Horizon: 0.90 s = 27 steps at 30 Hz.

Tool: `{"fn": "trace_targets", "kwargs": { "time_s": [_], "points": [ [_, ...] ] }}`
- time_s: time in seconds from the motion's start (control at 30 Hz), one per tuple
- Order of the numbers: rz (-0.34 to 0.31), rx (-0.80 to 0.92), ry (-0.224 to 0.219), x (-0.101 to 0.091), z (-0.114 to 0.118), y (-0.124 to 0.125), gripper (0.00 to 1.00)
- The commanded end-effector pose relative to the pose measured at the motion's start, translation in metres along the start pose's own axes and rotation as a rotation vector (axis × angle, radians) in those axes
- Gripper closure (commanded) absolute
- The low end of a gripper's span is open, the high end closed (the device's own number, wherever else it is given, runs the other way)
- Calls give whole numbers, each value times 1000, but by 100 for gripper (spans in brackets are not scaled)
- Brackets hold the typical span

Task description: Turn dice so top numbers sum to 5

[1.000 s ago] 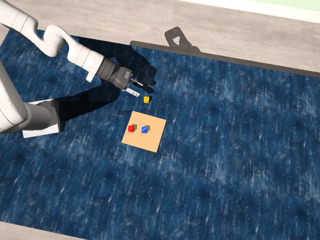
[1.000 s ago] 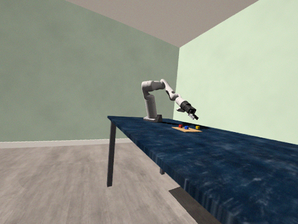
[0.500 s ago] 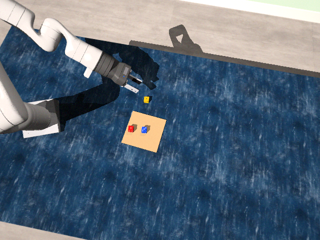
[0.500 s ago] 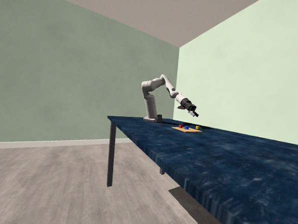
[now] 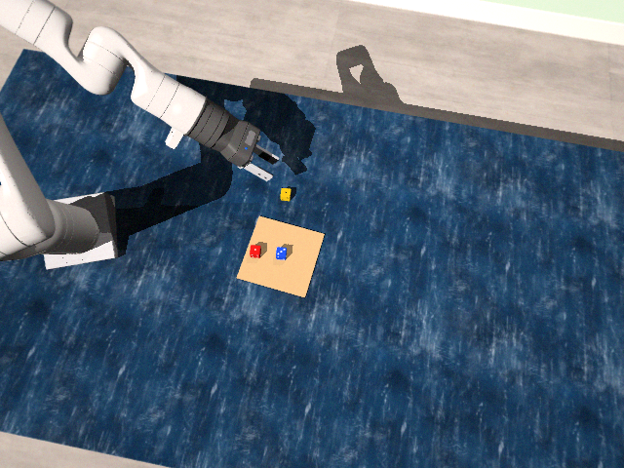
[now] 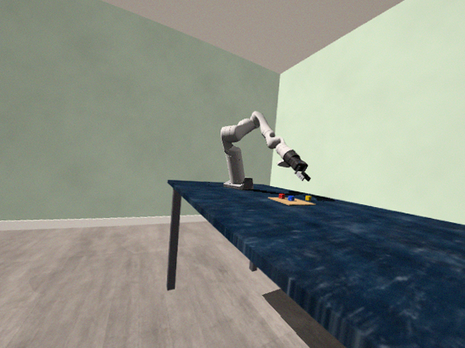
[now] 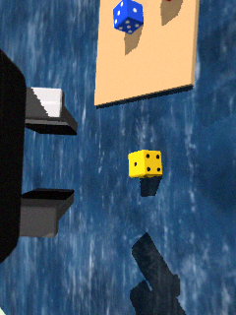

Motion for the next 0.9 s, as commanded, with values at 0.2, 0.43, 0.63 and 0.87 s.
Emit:
{"fn": "trace_targets", "kwargs": {
  "time_s": [0.2, 0.43, 0.63, 0.87],
  "points": [
    [106, 13, 1, 3, -1, -9, 30],
    [200, 13, -1, 7, -1, -22, 30],
    [256, 10, 0, 9, 0, -26, 30],
    [363, 12, -2, 14, -1, -39, 30]
  ]
}}
Point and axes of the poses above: the point where the finger pads meet when closed, its own x axis out along the fingers, its own z axis across the jaws, y = z × x, the point moved 6 cm from there along -x, back along the fingers, and after that the axes turned 1 degree about -x, right-handed, at the moved point
